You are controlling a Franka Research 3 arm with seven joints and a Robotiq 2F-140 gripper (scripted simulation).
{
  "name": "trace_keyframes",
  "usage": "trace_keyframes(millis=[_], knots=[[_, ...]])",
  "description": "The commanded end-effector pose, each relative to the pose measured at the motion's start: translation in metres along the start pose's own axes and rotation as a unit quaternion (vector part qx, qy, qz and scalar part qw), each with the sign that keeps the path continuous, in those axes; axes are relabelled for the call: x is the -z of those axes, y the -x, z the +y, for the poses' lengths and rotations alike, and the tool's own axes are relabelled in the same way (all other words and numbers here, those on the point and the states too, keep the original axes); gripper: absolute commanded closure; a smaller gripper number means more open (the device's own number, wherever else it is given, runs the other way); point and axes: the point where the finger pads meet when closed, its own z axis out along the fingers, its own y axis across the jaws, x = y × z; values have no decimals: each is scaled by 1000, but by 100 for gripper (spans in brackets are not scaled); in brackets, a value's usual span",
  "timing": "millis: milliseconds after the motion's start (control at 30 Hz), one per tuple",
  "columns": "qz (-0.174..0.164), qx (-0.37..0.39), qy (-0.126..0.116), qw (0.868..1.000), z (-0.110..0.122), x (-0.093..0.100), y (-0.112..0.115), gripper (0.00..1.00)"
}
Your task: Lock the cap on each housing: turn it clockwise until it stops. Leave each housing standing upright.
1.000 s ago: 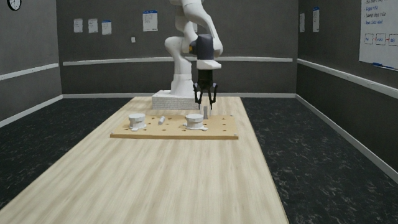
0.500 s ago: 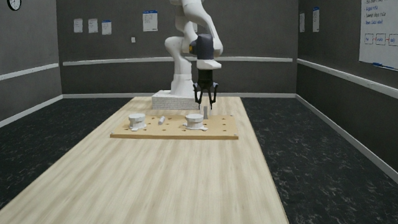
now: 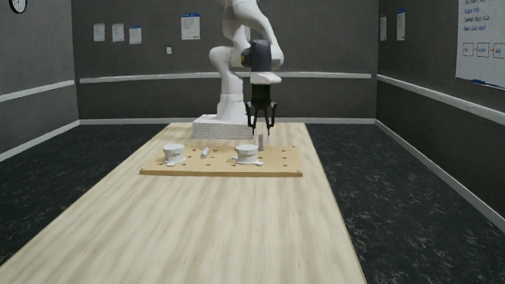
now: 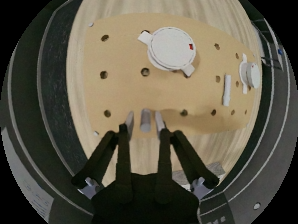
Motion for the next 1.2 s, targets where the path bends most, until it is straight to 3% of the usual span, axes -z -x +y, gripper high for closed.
trace_keyframes(millis=[0,1167], knots=[[-4,5,0,1000,1,6,2,64],[-4,5,0,1000,1,66,1,64]])
